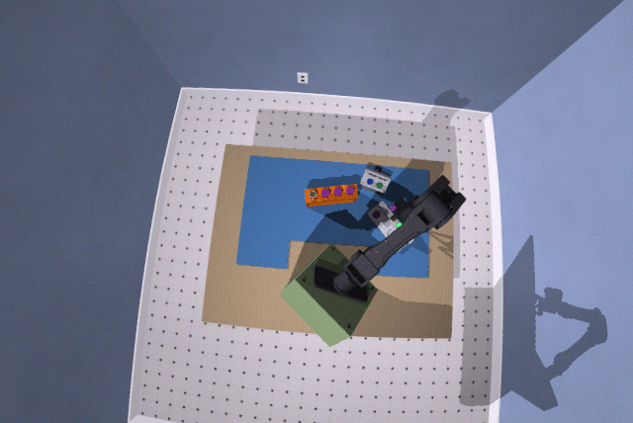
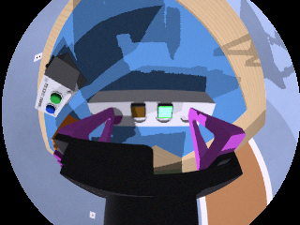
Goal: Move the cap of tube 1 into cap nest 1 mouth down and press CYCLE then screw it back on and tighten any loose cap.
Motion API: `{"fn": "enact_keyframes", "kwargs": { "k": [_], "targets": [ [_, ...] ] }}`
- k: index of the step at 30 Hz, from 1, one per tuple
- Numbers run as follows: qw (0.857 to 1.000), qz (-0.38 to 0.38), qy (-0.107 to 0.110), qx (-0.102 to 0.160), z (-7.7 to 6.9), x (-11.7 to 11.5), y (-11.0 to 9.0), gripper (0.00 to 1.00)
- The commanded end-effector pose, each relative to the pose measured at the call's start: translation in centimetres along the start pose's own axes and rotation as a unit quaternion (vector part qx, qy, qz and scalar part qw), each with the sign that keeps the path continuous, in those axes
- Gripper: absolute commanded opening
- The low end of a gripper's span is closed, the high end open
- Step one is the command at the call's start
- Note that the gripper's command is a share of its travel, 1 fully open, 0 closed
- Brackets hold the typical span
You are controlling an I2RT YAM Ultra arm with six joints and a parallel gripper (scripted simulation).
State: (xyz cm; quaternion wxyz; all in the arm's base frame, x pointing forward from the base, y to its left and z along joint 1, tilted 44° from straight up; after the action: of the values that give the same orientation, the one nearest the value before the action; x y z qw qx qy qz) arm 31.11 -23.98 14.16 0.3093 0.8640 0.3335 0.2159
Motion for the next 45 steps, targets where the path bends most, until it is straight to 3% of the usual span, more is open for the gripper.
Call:
{"fn": "enact_keyframes", "kwargs": {
  "k": [1, 15, 27, 32, 34, 45],
  "targets": [
    [1.0, 0.0, 0.001, -0.005, -0.7, 0.5, -0.2, 0.47],
    [1.0, 0.0, 0.002, -0.004, -7.8, 7.1, -6.5, 0.47],
    [1.0, 0.0, 0.002, -0.004, -7.8, 7.1, -6.5, 0.47],
    [1.0, 0.0, 0.002, -0.004, -5.3, 7.1, -6.5, 0.47],
    [1.0, 0.0, 0.002, -0.004, -5.3, 7.1, -6.5, 0.47],
    [1.0, 0.0, 0.002, -0.004, 0.2, 7.1, -6.5, 0.47]
  ]
}}
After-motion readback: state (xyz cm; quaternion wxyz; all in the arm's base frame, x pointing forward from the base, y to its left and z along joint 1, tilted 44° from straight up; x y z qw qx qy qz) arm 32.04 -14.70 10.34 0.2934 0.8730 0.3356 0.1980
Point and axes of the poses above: the point where the finger pads meet when closed, its own z axis out along the fingers, its own x axis across the jaws, y = z × x, the point moved 8 cm from there along -z, back along the fingers, and after that the axes turned 7 degrees about z, right-handed, at the moved point
